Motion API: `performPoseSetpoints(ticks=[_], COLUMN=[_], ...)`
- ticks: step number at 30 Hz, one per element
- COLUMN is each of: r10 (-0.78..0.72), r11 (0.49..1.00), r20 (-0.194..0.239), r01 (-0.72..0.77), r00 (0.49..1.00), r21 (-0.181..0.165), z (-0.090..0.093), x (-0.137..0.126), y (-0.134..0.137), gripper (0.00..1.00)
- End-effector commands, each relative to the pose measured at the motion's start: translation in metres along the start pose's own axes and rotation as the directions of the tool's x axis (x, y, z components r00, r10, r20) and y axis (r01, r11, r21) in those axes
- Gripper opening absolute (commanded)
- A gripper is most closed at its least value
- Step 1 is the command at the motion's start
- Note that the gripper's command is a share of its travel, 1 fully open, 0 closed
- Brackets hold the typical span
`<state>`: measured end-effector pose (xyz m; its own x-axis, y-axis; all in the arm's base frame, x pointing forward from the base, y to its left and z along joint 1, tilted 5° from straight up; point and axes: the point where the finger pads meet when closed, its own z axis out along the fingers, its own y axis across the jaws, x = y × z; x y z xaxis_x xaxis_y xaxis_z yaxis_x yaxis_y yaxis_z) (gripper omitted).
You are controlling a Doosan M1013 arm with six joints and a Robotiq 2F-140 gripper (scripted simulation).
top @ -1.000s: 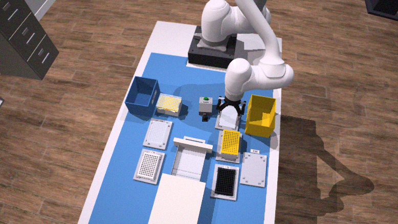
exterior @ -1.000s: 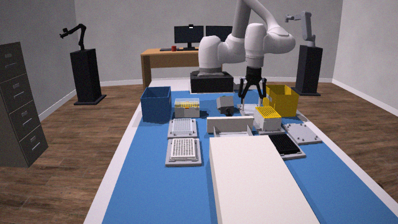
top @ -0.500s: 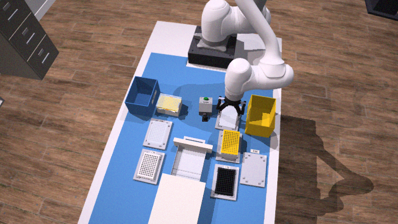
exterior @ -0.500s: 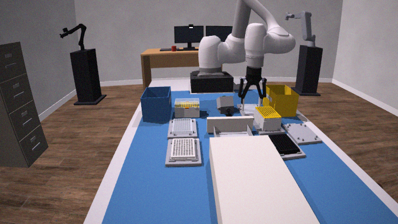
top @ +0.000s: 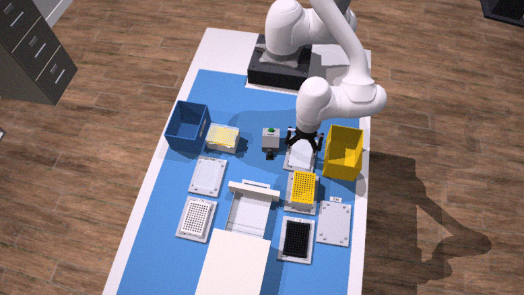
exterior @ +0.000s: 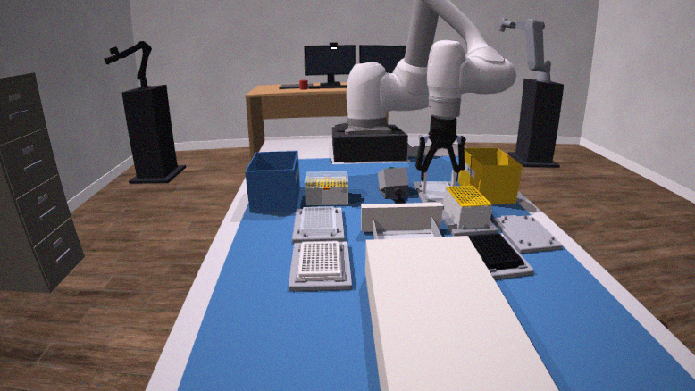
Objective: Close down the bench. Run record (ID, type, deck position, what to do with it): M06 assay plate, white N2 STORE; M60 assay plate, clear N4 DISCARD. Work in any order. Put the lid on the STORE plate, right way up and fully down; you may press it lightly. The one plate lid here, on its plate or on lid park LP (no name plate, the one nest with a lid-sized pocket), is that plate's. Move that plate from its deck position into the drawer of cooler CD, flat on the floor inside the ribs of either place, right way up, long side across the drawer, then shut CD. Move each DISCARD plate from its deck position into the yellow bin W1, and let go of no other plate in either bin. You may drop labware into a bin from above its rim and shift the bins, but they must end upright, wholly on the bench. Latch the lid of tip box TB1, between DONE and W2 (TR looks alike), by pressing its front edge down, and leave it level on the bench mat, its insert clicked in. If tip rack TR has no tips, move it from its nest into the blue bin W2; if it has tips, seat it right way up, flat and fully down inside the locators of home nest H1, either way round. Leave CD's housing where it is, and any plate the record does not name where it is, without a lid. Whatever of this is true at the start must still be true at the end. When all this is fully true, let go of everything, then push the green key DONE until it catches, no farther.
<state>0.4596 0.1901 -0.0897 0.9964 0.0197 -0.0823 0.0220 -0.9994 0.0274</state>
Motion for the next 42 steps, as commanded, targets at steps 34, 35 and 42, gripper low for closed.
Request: performPoseSetpoints(ticks=[34, 35, 42], r10=[0.000, 0.000, 0.000], r11=[1.000, 1.000, 1.000], r20=[0.000, 0.000, 0.000], r01=[0.000, 0.000, 0.000], r00=[1.000, 1.000, 1.000], r21=[0.000, 0.000, 0.000], z=[-0.010, -0.011, -0.018], x=[0.000, 0.000, 0.000], y=[0.000, 0.000, 0.000], gripper=[0.00, 0.00, 0.00])
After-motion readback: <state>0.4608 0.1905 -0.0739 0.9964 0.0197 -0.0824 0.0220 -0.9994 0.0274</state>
